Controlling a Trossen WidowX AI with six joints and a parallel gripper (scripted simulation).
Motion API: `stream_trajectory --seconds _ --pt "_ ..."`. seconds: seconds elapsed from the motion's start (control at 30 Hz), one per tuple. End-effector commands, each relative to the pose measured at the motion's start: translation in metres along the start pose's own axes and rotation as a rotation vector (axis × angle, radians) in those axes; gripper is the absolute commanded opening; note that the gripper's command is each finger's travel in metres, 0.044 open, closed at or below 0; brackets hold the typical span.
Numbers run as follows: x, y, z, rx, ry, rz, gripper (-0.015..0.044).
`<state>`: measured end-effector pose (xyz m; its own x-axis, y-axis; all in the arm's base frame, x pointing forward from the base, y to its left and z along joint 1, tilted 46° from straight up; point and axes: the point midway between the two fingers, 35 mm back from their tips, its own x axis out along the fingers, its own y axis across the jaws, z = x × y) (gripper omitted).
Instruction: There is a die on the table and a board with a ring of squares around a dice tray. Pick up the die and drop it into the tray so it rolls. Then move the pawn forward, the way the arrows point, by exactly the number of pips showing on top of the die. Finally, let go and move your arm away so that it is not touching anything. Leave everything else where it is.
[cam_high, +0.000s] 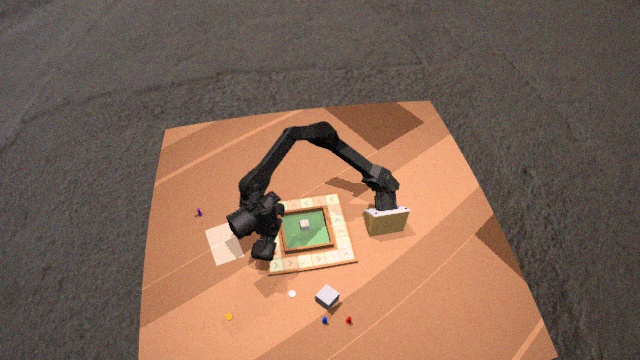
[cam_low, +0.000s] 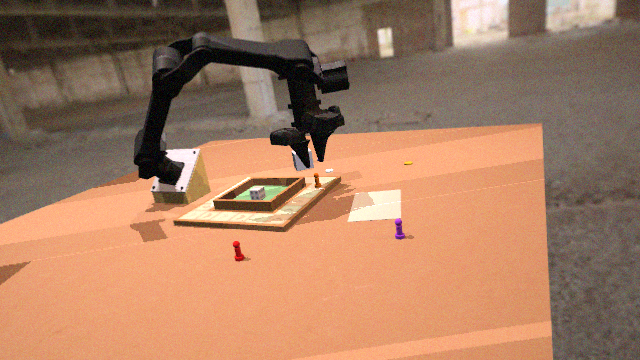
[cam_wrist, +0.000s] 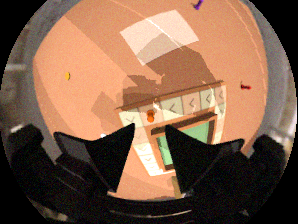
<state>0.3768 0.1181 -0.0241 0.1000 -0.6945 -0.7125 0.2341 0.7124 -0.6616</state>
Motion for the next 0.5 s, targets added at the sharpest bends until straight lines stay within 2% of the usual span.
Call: stream_trajectory --seconds 0.0,0.47 --pt "0.006 -0.001 0.0 -0.003 -0.002 -0.007 0.02" --pt "0.029 -0.001 0.001 -0.003 -0.002 -0.007 0.02"
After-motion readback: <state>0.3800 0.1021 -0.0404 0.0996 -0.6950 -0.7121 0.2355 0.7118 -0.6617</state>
